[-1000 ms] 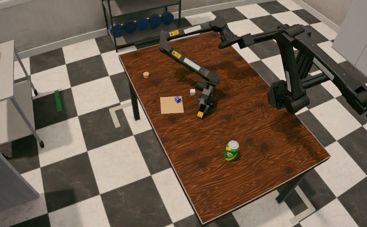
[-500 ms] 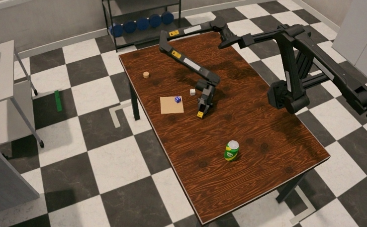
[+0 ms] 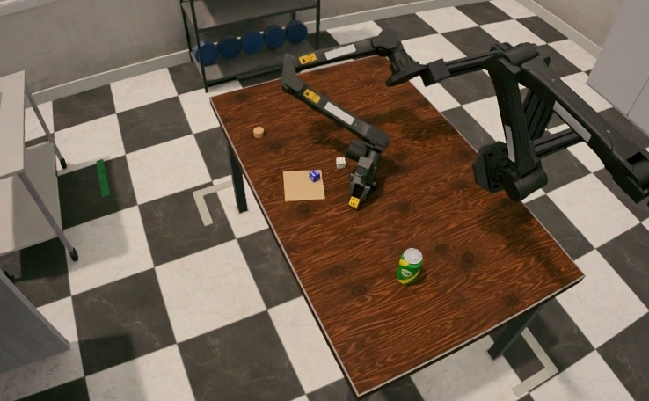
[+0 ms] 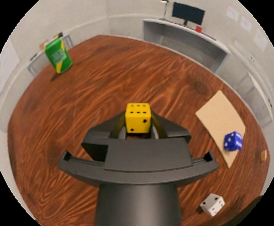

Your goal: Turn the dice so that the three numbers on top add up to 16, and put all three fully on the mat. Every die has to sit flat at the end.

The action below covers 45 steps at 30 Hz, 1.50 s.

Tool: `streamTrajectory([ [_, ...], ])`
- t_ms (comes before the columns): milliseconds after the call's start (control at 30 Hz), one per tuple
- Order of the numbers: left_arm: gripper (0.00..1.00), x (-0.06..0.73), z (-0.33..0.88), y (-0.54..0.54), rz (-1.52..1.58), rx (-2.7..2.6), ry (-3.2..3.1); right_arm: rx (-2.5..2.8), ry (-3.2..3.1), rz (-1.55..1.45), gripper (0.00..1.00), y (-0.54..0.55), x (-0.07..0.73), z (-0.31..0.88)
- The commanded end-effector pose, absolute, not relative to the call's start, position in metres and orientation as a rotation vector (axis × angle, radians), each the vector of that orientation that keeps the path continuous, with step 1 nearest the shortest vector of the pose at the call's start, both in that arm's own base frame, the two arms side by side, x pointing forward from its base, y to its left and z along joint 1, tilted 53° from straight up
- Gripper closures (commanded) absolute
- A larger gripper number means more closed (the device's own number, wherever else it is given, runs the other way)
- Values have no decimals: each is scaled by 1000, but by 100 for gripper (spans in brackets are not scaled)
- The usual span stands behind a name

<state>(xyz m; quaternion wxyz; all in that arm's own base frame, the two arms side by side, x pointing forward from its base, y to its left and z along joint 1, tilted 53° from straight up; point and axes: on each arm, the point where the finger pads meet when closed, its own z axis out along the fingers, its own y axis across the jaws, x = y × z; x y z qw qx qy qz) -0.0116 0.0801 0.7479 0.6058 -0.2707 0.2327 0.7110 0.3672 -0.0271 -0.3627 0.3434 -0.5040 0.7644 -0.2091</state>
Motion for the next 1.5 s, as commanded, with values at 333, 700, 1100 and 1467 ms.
streamTrajectory([
  [333, 0, -8, 770, 51, 1665, -572, 485, -1324, 2010, -528, 55, -28, 355, -368],
  [700, 0, -8, 770, 51, 1665, -572, 485, -1324, 2010, -528, 55, -28, 355, -368],
  [1100, 0, -8, 770, 51, 1665, -572, 485, -1324, 2010, -528, 55, -28, 355, -368],
  [1467, 0, -8, 770, 51, 1665, -572, 485, -1324, 2010, -528, 55, -28, 355, -368],
])
